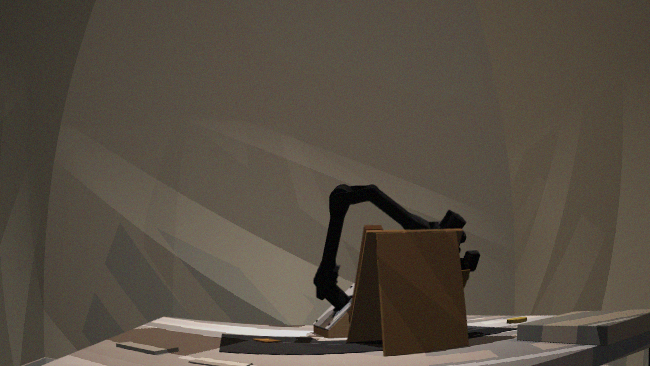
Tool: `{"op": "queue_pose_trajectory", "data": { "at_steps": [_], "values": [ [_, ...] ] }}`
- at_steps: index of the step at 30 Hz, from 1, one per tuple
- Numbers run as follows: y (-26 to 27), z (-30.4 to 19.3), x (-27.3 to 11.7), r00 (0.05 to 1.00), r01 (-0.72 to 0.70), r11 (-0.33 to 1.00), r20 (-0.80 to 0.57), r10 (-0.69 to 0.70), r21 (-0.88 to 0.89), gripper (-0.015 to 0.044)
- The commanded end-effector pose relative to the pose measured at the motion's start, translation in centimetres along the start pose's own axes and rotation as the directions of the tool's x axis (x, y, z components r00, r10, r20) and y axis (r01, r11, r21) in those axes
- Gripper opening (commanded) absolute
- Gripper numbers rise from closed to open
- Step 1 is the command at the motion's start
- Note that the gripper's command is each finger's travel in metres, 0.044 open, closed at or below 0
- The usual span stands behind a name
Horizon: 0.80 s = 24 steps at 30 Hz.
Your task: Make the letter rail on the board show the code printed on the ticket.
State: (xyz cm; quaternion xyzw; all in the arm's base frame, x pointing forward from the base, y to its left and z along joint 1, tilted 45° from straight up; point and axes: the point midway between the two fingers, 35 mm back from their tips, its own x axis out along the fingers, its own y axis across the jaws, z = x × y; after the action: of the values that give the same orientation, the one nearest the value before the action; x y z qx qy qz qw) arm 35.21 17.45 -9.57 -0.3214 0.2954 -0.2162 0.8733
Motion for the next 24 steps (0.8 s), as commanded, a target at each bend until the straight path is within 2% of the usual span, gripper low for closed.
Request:
{"op": "queue_pose_trajectory", "data": {
  "at_steps": [1,24],
  "values": [
    [-0.3,0.0,-0.1,1.000,-0.003,1.000,0.000,0.003,-0.003,0.0000],
    [-1.4,-0.1,0.0,1.000,-0.002,1.000,-0.001,0.002,-0.004,0.0000]
  ]
}}
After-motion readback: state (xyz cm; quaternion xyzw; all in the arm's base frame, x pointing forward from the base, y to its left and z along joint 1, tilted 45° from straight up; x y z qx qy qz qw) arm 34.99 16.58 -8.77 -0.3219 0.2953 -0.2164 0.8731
